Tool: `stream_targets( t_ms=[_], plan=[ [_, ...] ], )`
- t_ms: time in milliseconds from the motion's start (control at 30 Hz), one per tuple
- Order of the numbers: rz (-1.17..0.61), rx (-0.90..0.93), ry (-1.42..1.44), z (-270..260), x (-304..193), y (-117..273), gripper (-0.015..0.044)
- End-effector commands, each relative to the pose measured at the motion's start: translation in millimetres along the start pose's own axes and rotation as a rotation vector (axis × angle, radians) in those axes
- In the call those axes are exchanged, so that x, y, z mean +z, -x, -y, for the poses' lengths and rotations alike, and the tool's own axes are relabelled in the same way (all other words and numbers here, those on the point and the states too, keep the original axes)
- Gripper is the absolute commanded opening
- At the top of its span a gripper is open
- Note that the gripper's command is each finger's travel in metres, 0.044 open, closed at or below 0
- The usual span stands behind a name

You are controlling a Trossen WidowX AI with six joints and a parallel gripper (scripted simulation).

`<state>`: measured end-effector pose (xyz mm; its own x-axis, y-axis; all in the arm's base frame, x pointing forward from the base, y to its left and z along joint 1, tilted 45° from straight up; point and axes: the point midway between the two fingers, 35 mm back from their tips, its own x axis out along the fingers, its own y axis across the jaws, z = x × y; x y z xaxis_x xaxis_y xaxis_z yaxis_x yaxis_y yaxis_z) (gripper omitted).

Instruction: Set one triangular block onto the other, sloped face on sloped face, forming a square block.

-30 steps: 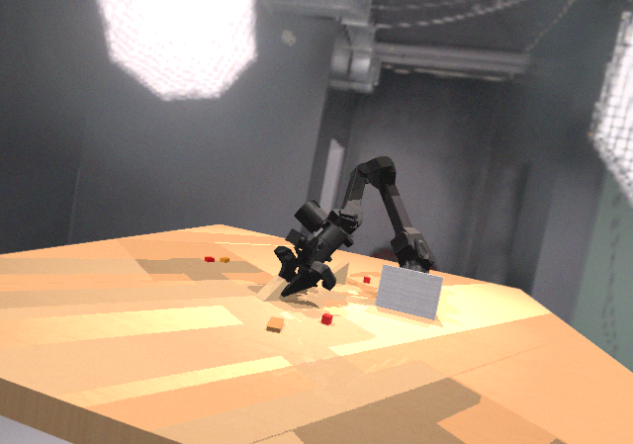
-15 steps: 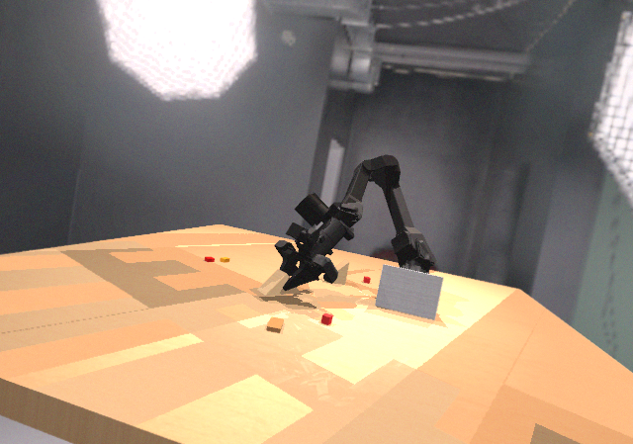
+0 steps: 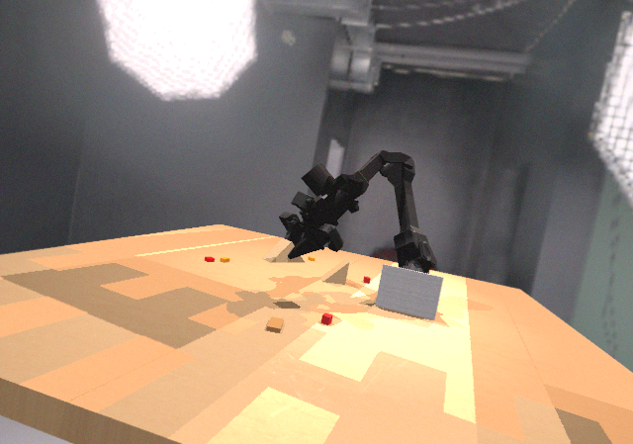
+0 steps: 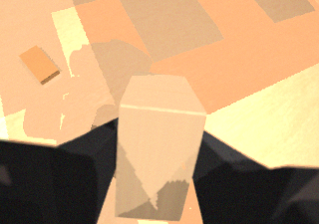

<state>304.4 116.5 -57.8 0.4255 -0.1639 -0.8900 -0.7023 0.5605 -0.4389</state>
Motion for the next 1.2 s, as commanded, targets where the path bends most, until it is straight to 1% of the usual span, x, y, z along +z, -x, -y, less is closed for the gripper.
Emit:
stream_targets(
  t_ms=[0,200,667,1167],
  plan=[
    [0.005,-0.007,-0.005,1,9,12,0.0],
    [-0.012,0.002,-0.016,0,9,7,0.0],
    [-0.208,0.028,-0.148,-2,18,-3,0.0],
    [-0.419,0.0,-0.275,-3,24,-7,0.0]
  ],
)
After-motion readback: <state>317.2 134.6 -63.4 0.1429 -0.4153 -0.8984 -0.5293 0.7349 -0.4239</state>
